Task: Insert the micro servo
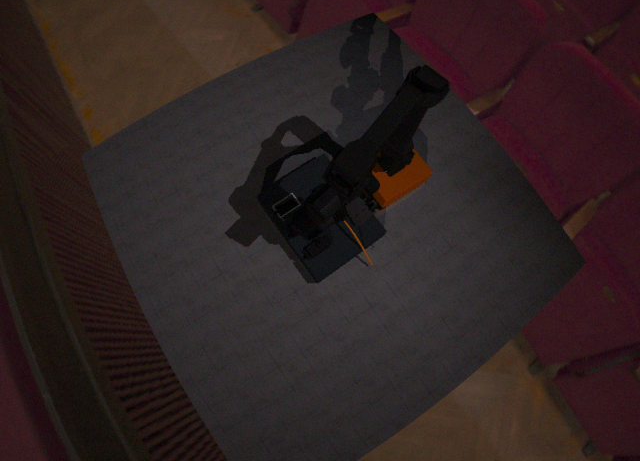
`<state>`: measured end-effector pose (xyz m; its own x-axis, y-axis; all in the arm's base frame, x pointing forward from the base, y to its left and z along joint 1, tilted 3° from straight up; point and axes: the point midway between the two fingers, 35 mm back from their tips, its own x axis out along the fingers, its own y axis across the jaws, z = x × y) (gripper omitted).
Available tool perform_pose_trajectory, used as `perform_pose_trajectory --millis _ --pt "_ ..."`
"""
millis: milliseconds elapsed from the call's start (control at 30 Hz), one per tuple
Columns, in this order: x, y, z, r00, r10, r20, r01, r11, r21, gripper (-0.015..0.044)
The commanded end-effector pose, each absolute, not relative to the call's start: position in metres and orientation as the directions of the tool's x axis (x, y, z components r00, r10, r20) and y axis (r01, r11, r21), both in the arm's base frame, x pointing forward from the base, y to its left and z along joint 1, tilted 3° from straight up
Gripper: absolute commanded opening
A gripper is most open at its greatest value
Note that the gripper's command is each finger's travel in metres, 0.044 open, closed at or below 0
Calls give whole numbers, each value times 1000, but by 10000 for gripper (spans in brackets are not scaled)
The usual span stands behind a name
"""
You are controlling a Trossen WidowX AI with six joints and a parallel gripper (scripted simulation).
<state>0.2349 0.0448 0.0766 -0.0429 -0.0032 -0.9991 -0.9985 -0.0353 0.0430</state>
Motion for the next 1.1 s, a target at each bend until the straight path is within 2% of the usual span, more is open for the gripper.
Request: perform_pose_trajectory --millis 0,767,933,1067 --pt "235 26 80 -32 -7 -999 -999 -38 33 0" --pt "235 -72 81 -33 -17 -999 -999 -37 33 0" --pt "235 -75 81 -33 -17 -999 -999 -31 33 0" --pt "235 -75 81 -33 -17 -999 -998 48 32 0"
